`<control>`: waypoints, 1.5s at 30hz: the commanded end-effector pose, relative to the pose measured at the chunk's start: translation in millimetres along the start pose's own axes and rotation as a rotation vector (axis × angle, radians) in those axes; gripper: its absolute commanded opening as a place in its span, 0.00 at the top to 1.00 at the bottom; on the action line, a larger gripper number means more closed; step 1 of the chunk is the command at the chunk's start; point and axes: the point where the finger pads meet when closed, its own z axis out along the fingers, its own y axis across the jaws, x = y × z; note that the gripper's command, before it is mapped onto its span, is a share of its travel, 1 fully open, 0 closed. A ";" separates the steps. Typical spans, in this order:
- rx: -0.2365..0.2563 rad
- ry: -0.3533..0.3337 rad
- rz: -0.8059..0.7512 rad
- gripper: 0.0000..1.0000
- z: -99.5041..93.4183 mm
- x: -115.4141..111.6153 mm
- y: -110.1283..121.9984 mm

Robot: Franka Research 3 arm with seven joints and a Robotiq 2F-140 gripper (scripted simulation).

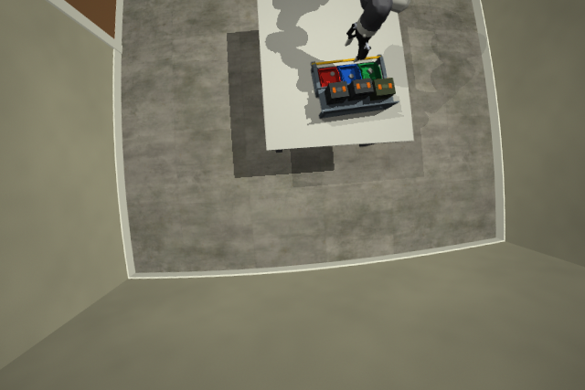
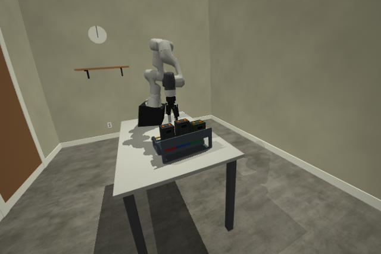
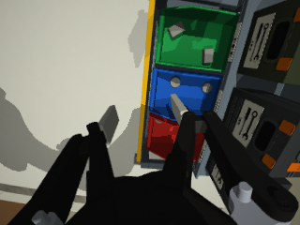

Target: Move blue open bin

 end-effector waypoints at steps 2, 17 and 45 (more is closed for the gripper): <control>0.001 0.000 -0.020 0.43 1.2 0.5 -0.8; -0.001 0.000 -0.269 0.43 1.5 0.1 -0.5; 0.004 -0.007 -0.468 0.43 0.9 -0.2 -0.3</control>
